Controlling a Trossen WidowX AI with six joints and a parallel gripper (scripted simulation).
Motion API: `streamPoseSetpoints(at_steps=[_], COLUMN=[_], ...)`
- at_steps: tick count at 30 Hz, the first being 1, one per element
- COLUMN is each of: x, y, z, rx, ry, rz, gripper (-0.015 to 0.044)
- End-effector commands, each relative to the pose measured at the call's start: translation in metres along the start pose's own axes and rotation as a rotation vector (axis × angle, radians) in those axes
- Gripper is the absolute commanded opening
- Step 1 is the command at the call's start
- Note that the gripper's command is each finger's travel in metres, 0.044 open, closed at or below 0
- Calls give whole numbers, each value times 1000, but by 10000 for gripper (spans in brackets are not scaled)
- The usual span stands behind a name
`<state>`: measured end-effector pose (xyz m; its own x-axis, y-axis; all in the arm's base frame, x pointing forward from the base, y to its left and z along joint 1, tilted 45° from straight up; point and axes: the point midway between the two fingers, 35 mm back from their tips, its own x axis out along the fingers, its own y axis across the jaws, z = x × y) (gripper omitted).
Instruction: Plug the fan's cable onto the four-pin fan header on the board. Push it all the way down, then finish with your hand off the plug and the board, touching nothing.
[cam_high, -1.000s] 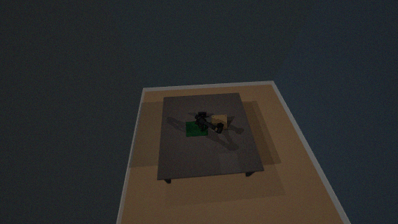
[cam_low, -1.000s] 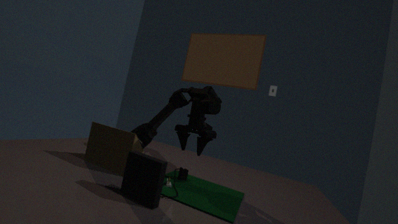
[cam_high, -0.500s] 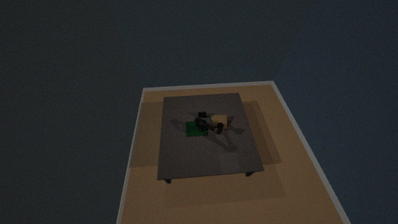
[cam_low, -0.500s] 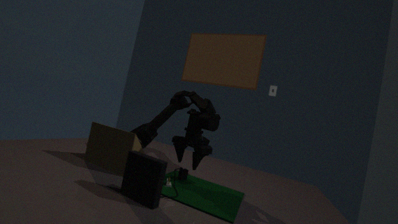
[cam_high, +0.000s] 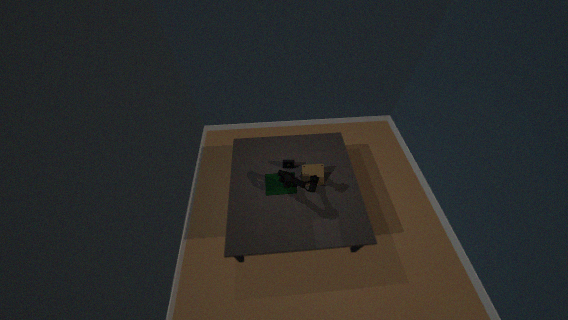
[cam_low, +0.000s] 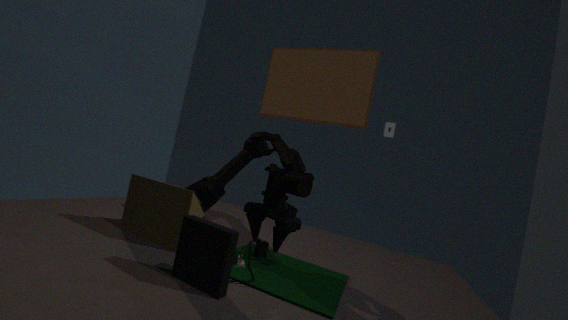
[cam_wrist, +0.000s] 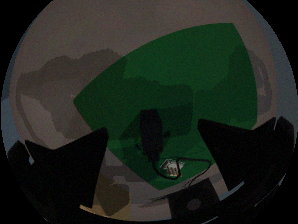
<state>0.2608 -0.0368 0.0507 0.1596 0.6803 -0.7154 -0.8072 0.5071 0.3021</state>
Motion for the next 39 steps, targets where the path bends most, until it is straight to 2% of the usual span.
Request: streamPoseSetpoints(at_steps=[1, 12, 28, 32, 36, 39], x=[7, 19, 17, 14, -30, -33], y=[2, 3, 2, 1, 1, 1], z=[1, 1, 0, 0, 0, 0], rx=[5, 5, 0, 0, 5, 5], ry=[-4, -6, -1, -1, -3, -4], rz=[6, 7, 3, 3, 6, 6], gripper=[440, 440, 20, 0, 0, 0])
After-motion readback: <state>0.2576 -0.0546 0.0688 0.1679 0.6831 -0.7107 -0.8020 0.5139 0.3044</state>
